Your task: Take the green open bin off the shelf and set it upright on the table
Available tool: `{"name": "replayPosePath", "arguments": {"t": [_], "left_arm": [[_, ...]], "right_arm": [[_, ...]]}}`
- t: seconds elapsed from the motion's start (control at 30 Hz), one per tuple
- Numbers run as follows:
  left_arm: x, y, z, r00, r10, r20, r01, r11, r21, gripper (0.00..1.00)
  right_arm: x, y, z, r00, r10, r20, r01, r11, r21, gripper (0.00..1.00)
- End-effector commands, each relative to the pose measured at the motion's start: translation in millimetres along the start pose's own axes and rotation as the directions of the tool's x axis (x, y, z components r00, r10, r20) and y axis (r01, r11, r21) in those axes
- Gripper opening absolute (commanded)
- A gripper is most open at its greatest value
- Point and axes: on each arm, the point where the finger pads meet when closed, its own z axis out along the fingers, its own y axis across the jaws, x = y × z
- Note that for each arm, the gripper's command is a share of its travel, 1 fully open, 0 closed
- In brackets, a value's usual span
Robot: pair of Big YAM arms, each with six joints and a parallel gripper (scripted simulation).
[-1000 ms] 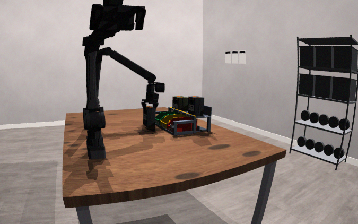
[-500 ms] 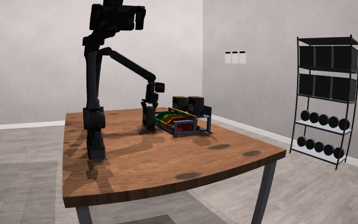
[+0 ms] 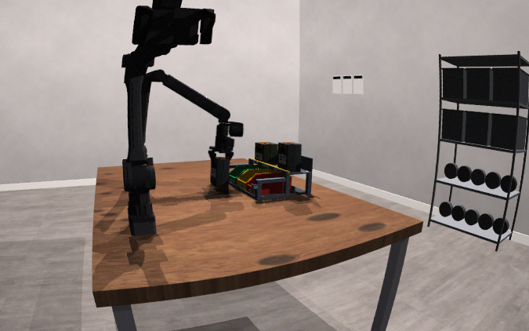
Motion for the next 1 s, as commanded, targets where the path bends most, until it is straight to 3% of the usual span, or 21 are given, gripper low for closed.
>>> {"name": "replayPosePath", "arguments": {"t": [0.0, 0.97], "left_arm": [[-14, 28, -52, 1.000, 0.004, 0.024, -0.001, 0.994, -0.109, 0.00], [-64, 26, -46, 1.000, 0.004, 0.026, -0.002, 0.996, -0.094, 0.00]], "right_arm": [[-19, -5, -7, 0.999, -0.009, 0.053, 0.008, 1.000, 0.007, 1.00], [-19, -5, -7, 0.999, -0.009, 0.053, 0.008, 1.000, 0.007, 1.00]]}}
